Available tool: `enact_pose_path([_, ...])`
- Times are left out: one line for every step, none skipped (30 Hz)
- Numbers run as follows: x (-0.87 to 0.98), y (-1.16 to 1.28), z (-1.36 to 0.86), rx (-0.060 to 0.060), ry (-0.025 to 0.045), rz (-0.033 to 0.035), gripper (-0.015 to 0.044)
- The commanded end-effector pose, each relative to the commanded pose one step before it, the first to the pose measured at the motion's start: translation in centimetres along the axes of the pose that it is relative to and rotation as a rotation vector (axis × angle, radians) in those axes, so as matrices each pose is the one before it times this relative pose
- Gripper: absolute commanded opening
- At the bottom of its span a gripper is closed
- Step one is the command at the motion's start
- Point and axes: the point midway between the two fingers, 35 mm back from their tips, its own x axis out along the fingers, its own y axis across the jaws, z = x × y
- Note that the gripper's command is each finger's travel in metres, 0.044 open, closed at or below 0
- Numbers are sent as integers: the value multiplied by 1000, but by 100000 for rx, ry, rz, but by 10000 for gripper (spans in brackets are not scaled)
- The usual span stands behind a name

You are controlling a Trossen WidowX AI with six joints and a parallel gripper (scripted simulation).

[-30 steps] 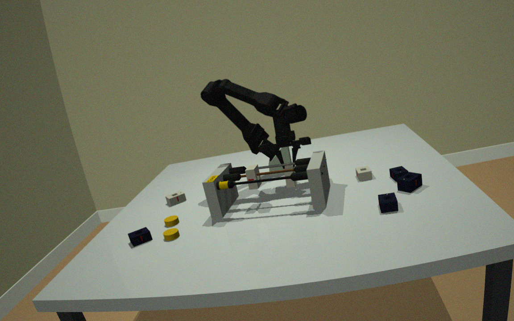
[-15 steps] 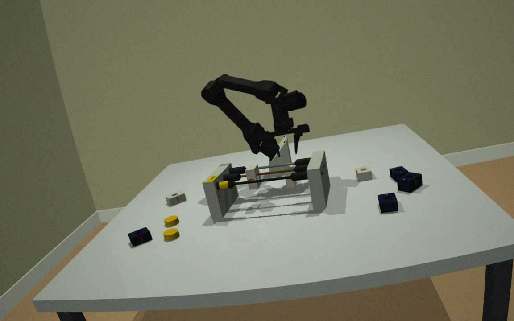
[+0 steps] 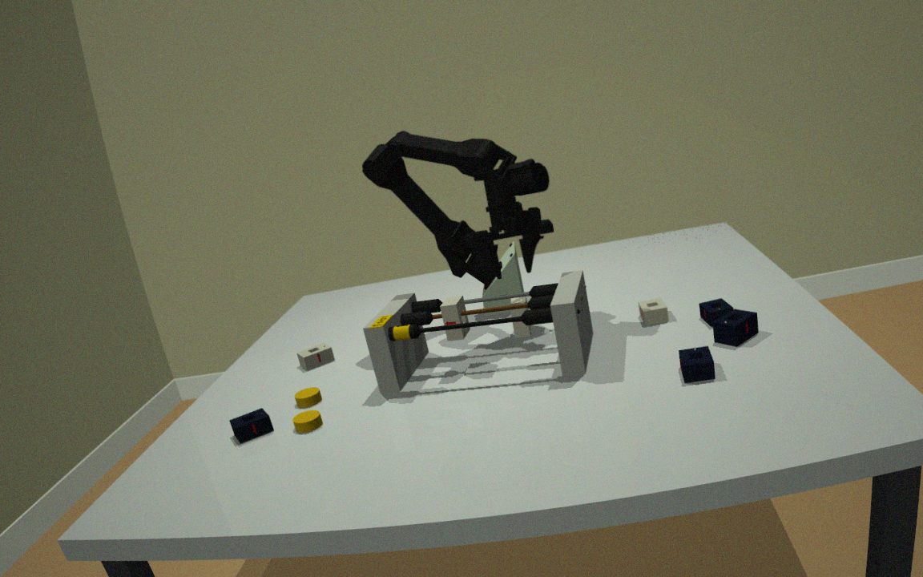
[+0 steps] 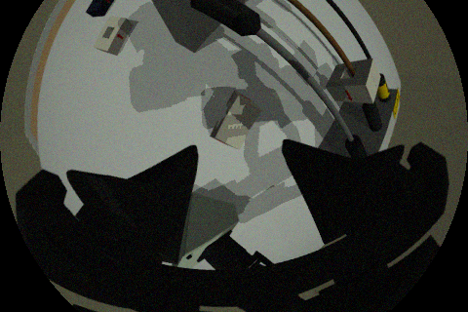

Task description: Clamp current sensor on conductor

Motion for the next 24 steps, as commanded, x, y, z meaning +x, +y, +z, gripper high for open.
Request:
enact_pose_path([92, -800, 1030, -67668, 7540, 10223, 320])
enact_pose_path([5, -194, 34, -9214, 328, 1491, 320])
enact_pose_path([4, -198, 13, -9210, 172, 1516, 320])
enact_pose_path([3, -166, -6, -6593, 30, 1265, 320])
enact_pose_path([1, -87, -10, -4894, -27, 662, 320])
enact_pose_path([0, -40, -7, -2024, -25, 309, 320])
enact_pose_path([0, -5, -1, -237, -4, 39, 320])
enact_pose_path([0, 0, 0, 0, 0, 0, 320])
enact_pose_path([0, 0, 0, 0, 0, 0, 320])
enact_pose_path([0, 0, 0, 0, 0, 0, 320])
enact_pose_path([28, -3, 2, 0, -2, -1, 320])
enact_pose_path([54, -6, 5, 0, -3, -2, 320])
enact_pose_path([81, -9, 7, 0, -5, -3, 320])
enact_pose_path([108, -12, 9, 0, -6, -5, 320])
enact_pose_path([135, -14, 11, 0, -7, -6, 320])
enact_pose_path([158, -16, 12, 0, -8, -7, 320])
enact_pose_path([166, -16, 11, 0, -7, -7, 320])
enact_pose_path([167, -15, 11, 0, -6, -7, 320])
enact_pose_path([166, -14, 10, 0, -5, -7, 320])
enact_pose_path([166, -13, 9, 1, -4, -7, 320])
enact_pose_path([166, -13, 8, 1, -3, -7, 320])
enact_pose_path([166, -10, 3, 1, -2, -7, 320])
enact_pose_path([166, -9, 2, 1, -1, -7, 320])
enact_pose_path([166, -8, 4, 1, 0, -7, 320])
